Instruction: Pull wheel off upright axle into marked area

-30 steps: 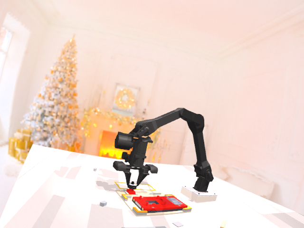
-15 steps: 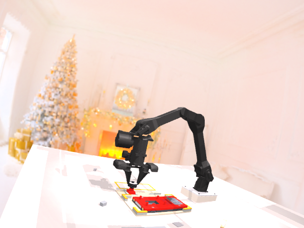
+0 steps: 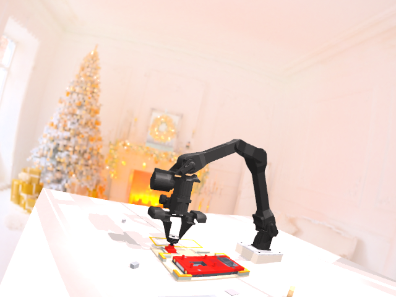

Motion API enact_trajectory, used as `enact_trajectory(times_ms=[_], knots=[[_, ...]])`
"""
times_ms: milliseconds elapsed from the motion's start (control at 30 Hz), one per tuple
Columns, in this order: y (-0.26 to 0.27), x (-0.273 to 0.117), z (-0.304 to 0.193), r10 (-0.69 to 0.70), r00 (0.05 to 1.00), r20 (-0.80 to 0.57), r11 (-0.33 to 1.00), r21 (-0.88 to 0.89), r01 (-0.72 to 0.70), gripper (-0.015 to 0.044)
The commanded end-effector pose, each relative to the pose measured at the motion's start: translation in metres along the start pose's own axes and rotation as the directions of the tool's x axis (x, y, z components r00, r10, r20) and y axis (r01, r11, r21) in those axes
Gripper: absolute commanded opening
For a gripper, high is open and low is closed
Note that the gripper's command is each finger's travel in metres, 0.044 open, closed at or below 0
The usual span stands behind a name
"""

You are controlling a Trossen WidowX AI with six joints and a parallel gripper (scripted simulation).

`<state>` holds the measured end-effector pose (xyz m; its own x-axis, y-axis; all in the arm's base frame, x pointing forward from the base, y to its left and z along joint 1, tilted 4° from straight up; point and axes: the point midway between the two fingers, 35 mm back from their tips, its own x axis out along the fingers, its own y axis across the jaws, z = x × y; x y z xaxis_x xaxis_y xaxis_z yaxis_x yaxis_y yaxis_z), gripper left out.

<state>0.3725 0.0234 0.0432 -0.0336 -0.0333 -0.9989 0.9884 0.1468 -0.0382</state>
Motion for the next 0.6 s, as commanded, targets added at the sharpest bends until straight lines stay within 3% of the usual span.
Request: enact_trajectory(times_ms=[0, 567], knots=[[0.0017, -0.0052, 0.0004, 0.008, 1.000, 0.003, 1.000, 0.002, -0.008, 0.0000], [0.0016, -0.0108, 0.0003, 0.009, 1.000, 0.003, 1.000, 0.001, -0.009, 0.0000]])
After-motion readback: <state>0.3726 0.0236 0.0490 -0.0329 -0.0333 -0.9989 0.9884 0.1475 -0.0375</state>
